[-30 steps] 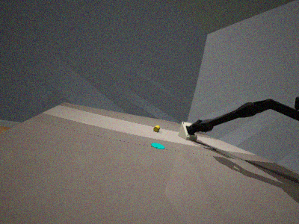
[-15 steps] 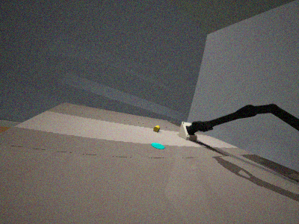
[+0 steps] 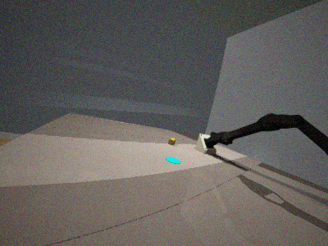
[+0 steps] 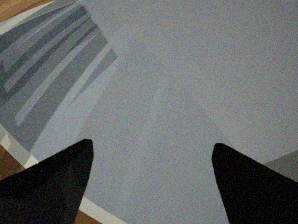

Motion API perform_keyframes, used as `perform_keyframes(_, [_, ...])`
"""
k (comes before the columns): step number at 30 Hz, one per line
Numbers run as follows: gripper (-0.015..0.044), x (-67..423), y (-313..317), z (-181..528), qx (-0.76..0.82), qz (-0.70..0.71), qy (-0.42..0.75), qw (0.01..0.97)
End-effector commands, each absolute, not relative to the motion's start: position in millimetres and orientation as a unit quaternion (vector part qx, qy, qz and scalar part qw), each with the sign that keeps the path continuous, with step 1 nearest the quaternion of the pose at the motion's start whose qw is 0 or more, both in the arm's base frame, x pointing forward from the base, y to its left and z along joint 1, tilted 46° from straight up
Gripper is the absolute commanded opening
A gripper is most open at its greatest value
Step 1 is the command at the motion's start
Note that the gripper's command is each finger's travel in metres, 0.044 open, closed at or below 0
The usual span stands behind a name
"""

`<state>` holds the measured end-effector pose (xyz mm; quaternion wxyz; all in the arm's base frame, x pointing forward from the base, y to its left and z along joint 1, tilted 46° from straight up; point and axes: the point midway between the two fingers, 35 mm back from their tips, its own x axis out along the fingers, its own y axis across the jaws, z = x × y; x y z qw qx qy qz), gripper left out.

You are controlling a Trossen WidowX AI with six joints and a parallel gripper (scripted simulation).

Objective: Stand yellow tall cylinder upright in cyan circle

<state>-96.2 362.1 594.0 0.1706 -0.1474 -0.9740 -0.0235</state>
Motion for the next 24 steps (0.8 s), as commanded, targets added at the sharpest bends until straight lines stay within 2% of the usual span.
perform_keyframes(1, [0.0309,-57.8,387.9,583.7,-0.204,0.035,-0.96,0.19])
perform_keyframes(12, [0.0309,68.3,431.9,547.4,-0.358,0.172,-0.88,0.262])
perform_keyframes(24, [0.0309,223.7,433.0,482.7,-0.5,0.295,-0.728,0.363])
